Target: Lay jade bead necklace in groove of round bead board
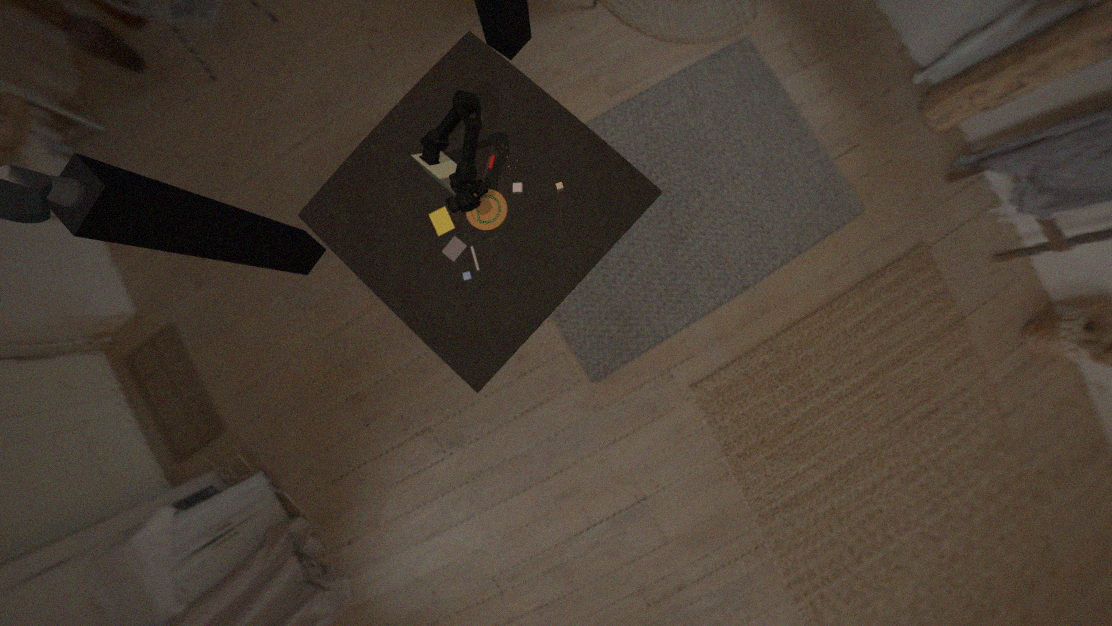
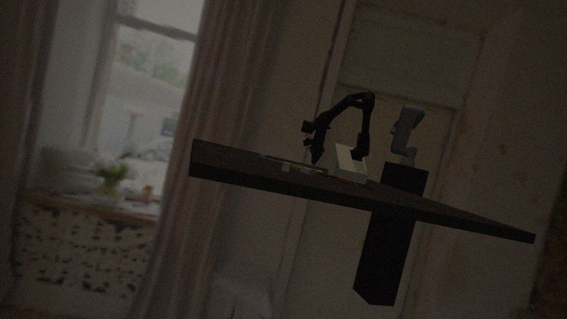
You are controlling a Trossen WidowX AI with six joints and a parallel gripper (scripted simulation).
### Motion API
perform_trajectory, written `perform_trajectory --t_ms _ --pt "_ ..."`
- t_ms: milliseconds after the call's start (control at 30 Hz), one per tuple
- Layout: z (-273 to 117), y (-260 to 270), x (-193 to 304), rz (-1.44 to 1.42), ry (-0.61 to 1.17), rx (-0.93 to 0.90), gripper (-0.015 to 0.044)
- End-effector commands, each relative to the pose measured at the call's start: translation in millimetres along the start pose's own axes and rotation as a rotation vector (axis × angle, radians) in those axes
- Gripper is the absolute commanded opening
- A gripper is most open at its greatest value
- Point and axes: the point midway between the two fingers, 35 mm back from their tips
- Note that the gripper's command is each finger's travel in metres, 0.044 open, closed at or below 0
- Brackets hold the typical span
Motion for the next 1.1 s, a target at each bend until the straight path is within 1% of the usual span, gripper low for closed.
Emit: perform_trajectory --t_ms 0,133,167,233,267,400,1067 --pt "-16 2 -8 -0.046 -0.014 0.005 0.023" --pt "-13 2 -8 -0.046 -0.014 0.005 0.0125" --pt "-10 2 -8 -0.046 -0.014 0.005 0.012" --pt "-2 2 -8 -0.046 -0.014 0.004 0.012" --pt "-10 2 -9 -0.049 -0.02 0.005 0.012" --pt "-7 2 -9 -0.048 -0.02 0.005 0.012" --pt "24 2 -8 -0.046 -0.014 0.003 0.012"
Point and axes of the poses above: the point midway between the two fingers, 35 mm back from their tips, its own z axis out along the fingers, its own y axis across the jaws, x = y × z, and after that the axes turned 1 degree about -z, right-handed
